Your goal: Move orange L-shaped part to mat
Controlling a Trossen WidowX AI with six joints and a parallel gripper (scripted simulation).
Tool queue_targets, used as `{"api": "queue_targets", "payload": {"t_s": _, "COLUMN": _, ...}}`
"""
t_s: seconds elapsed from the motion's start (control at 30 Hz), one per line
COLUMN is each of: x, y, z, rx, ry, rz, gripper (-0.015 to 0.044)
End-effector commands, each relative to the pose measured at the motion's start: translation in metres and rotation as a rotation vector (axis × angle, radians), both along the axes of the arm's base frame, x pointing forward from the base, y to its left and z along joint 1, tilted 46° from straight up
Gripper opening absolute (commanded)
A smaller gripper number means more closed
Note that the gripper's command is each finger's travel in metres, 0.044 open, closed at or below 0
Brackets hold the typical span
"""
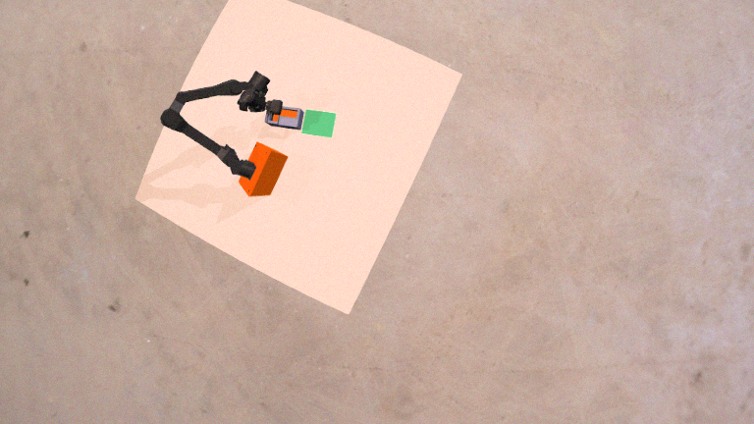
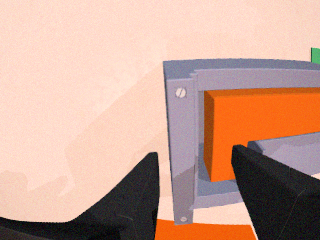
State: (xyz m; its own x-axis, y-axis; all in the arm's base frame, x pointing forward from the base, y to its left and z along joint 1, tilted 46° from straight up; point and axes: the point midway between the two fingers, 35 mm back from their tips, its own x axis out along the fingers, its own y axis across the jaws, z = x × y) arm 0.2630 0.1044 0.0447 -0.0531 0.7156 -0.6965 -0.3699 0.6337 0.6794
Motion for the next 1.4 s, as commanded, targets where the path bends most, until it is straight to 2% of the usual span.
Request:
{"api": "queue_targets", "payload": {"t_s": 0.0, "x": -0.005, "y": 0.014, "z": -0.013, "rx": 0.007, "ry": 0.010, "rz": 0.000, "gripper": 0.0180}}
{"api": "queue_targets", "payload": {"t_s": 0.9, "x": -0.007, "y": 0.040, "z": -0.037, "rx": 0.009, "ry": 0.011, "rz": 0.000, "gripper": 0.0180}}
{"api": "queue_targets", "payload": {"t_s": 1.37, "x": -0.006, "y": 0.041, "z": -0.035, "rx": 0.017, "ry": 0.004, "rz": 0.002, "gripper": 0.0180}}
